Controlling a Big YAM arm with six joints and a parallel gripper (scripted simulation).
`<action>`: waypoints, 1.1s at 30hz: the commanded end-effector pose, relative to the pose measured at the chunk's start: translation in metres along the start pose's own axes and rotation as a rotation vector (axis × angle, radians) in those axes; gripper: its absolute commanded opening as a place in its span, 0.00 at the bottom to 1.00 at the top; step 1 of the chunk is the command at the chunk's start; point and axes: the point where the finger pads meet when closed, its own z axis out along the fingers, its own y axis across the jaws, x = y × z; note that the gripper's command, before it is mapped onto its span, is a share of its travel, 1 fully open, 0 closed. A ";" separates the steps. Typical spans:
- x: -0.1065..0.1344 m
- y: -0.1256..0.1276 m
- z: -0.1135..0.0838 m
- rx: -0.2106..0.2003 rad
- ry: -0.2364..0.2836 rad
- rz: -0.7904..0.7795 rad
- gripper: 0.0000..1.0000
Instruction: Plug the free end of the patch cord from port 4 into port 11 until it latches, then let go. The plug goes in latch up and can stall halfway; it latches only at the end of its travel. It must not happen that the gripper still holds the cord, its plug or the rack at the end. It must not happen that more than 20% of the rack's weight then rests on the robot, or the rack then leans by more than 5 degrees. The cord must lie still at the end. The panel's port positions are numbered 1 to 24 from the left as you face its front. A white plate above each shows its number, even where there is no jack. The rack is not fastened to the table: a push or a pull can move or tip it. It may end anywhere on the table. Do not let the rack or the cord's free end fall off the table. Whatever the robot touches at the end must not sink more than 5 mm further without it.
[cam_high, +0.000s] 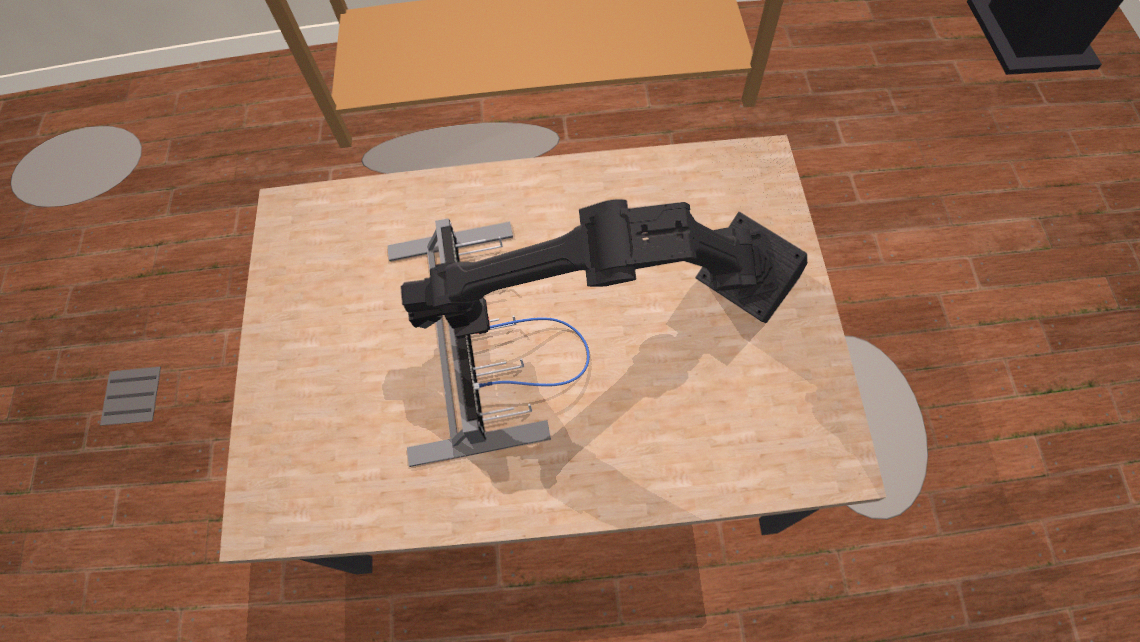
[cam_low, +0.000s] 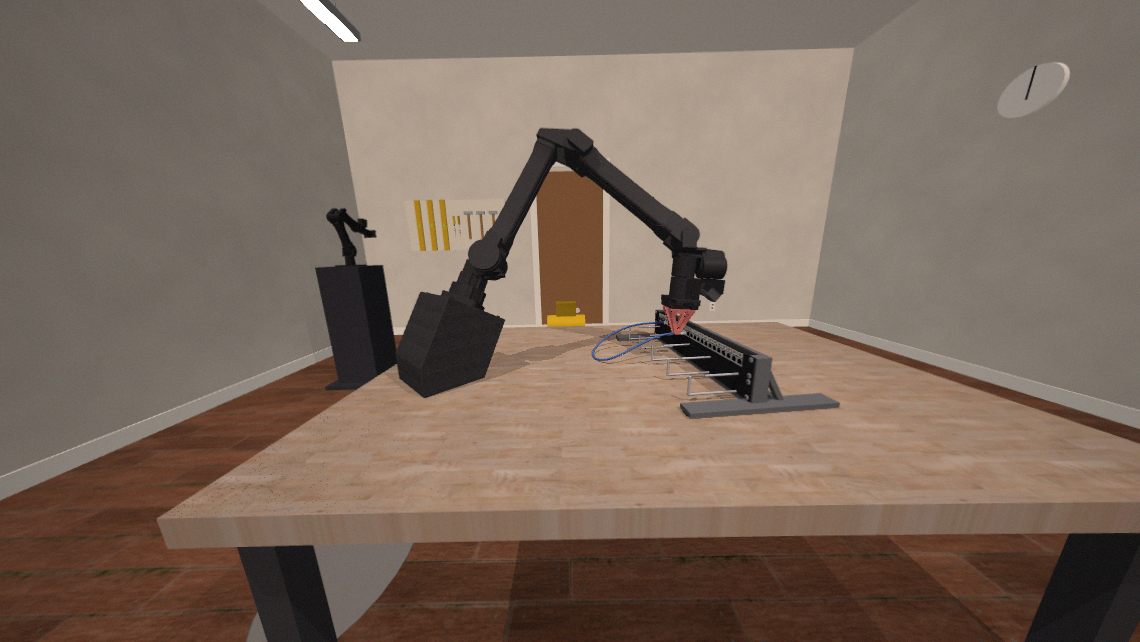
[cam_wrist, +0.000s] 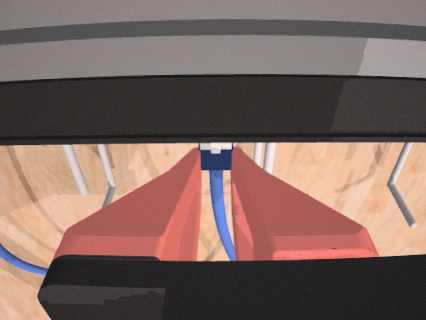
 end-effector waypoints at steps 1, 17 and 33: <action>-0.078 0.013 -0.028 0.010 -0.178 -0.068 0.00; -0.081 0.013 -0.029 0.012 -0.175 -0.067 0.00; -0.081 0.013 -0.029 0.016 -0.174 -0.069 0.00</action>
